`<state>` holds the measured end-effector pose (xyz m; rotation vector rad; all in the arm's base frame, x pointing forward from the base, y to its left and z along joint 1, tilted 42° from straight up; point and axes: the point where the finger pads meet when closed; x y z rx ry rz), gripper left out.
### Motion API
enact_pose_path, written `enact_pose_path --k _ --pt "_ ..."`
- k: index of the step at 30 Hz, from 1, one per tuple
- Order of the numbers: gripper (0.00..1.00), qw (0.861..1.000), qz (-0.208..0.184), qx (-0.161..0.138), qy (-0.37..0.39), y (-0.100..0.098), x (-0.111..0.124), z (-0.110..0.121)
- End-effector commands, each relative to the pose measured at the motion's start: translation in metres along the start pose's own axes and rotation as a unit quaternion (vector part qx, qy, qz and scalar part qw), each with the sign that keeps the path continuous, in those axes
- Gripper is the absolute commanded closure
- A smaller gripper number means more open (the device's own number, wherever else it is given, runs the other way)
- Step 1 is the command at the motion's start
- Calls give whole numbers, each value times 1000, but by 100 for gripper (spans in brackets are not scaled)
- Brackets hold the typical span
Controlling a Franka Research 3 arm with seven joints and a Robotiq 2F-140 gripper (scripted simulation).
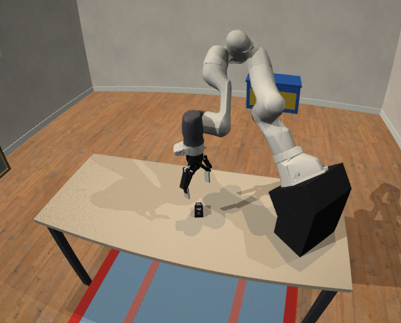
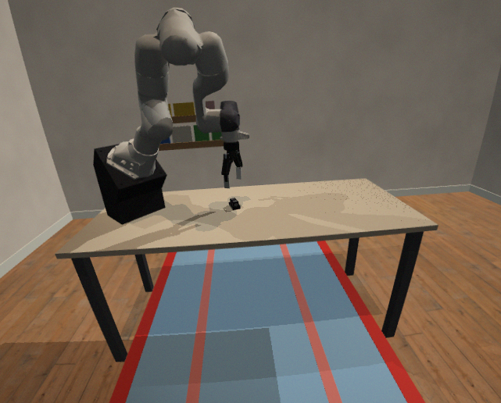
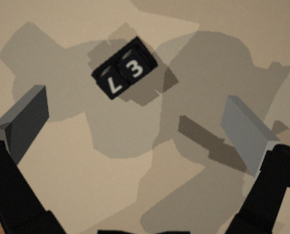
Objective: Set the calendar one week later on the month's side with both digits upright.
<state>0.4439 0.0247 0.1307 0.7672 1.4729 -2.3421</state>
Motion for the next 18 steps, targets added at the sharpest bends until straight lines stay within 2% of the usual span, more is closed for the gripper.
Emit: enact_pose_path --k 1,5,18 --pt "0 996 11 -1 86 1 -1 -2" --pt "0 995 11 -2 100 1 -1 -2" --pt "0 976 10 -3 216 6 -1 -2"
Point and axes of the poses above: the point where the finger pads meet when closed, its own y axis out along the fingers, its own z axis across the jaws, x = y × z, and after that the axes turned 11 degrees about -y, right-handed
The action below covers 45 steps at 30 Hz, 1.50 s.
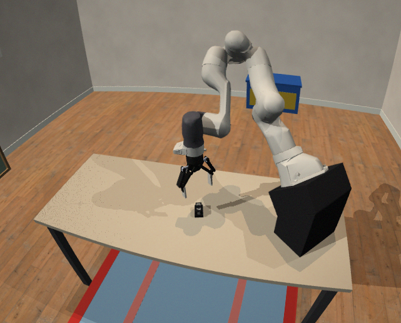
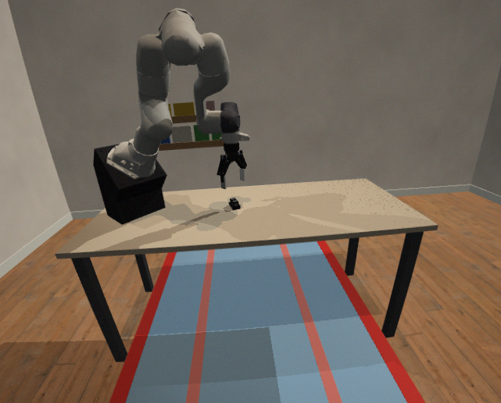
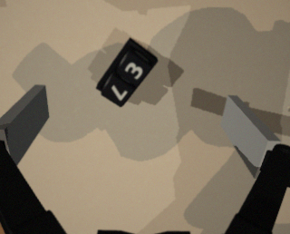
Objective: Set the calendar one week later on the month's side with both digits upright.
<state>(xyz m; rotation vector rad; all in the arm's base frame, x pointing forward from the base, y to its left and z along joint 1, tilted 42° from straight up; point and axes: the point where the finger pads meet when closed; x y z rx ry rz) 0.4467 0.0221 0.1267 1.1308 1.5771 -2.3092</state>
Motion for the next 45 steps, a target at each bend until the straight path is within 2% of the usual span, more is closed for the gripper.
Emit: enact_pose_path --k 1,3,18,21,22,29,30,45 --pt "0 996 10 -5 85 1 0 -2" --pt "0 996 10 -5 85 1 0 -2" --pt "0 976 9 -5 217 6 0 -2" --pt "0 975 9 -5 221 6 0 -2" --pt "0 970 9 -6 244 7 0 -2" --pt "0 959 8 -6 283 9 0 -2" --pt "72 959 8 -6 283 9 0 -2" --pt "72 959 8 -6 283 9 0 -2"
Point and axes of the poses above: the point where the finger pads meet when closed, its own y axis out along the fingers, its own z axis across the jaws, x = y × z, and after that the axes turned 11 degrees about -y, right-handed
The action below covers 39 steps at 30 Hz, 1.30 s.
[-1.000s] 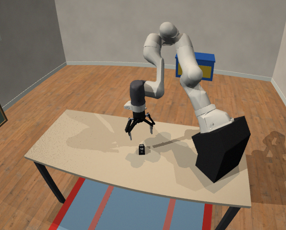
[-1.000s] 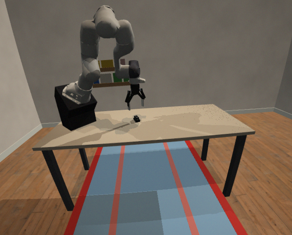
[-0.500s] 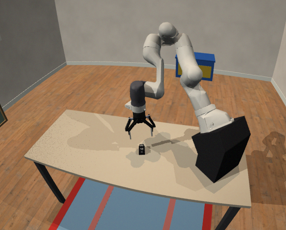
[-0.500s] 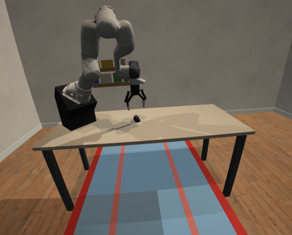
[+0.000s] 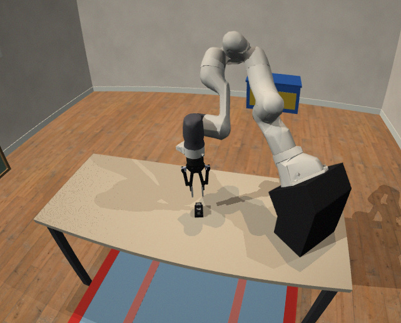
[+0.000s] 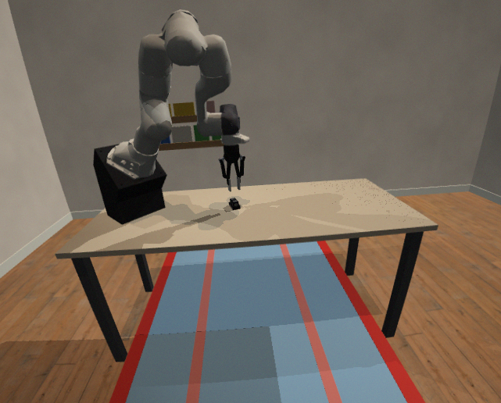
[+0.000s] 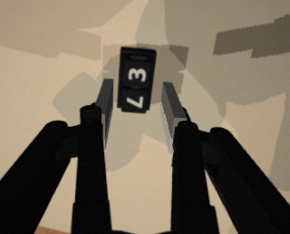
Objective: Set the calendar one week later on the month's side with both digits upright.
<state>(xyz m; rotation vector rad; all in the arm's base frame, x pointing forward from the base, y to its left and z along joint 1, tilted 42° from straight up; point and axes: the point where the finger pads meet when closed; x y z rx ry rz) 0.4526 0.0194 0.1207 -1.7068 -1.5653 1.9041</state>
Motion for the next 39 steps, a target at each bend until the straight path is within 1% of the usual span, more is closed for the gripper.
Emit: enact_pose_path --k 1,27,39 --pt "72 1000 1 -1 17 1 1 1" --pt "72 1000 1 -1 17 1 1 1" --pt "72 1000 1 -1 17 10 1 1"
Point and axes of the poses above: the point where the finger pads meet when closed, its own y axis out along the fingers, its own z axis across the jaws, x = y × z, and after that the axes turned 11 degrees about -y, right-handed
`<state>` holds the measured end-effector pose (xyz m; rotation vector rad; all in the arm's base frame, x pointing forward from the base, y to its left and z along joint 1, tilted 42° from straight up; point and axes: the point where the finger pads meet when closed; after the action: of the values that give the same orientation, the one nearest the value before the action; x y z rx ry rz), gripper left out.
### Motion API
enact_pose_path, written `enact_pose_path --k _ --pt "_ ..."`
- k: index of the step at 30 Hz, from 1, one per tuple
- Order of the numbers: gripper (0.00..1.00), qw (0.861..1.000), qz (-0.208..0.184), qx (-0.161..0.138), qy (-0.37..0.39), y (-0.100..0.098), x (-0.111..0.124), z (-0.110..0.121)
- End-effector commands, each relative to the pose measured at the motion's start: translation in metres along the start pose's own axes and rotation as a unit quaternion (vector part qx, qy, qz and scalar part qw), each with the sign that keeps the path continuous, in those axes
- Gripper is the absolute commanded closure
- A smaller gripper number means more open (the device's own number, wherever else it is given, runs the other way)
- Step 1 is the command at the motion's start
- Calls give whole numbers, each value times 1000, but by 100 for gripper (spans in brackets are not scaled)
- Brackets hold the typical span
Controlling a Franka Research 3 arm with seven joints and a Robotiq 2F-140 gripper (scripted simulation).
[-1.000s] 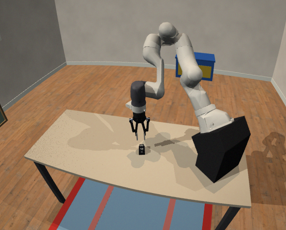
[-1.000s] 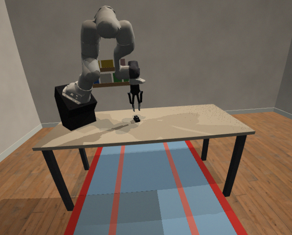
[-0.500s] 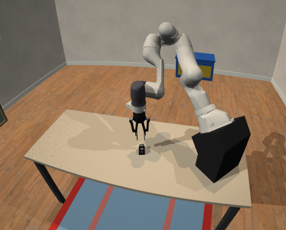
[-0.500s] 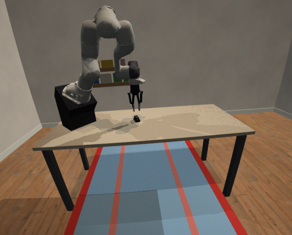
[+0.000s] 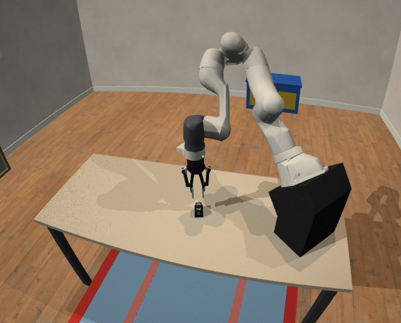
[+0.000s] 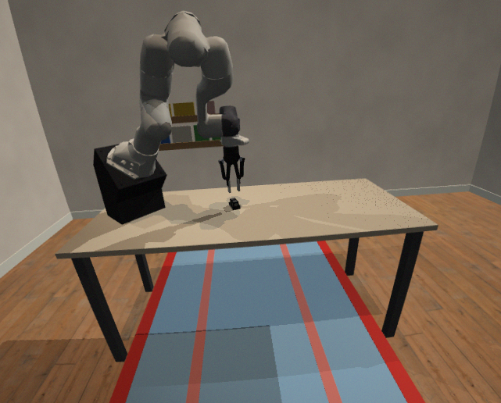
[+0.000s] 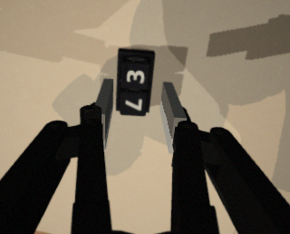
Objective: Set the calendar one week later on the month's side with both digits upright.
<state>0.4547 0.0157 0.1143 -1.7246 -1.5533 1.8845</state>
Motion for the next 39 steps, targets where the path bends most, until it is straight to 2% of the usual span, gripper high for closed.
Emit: enact_pose_path --k 1,19,39 --pt "72 1000 -1 -2 7 4 0 -1" --pt "72 1000 -1 -2 7 29 0 -1" --pt "72 1000 -1 -2 7 45 1 -1"
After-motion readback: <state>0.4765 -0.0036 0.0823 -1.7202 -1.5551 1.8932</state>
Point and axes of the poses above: the point where the finger pads meet when closed, its own y axis out along the fingers, its own z axis across the jaws, x = y × z, and after that the axes turned 11 degrees about -y, right-handed
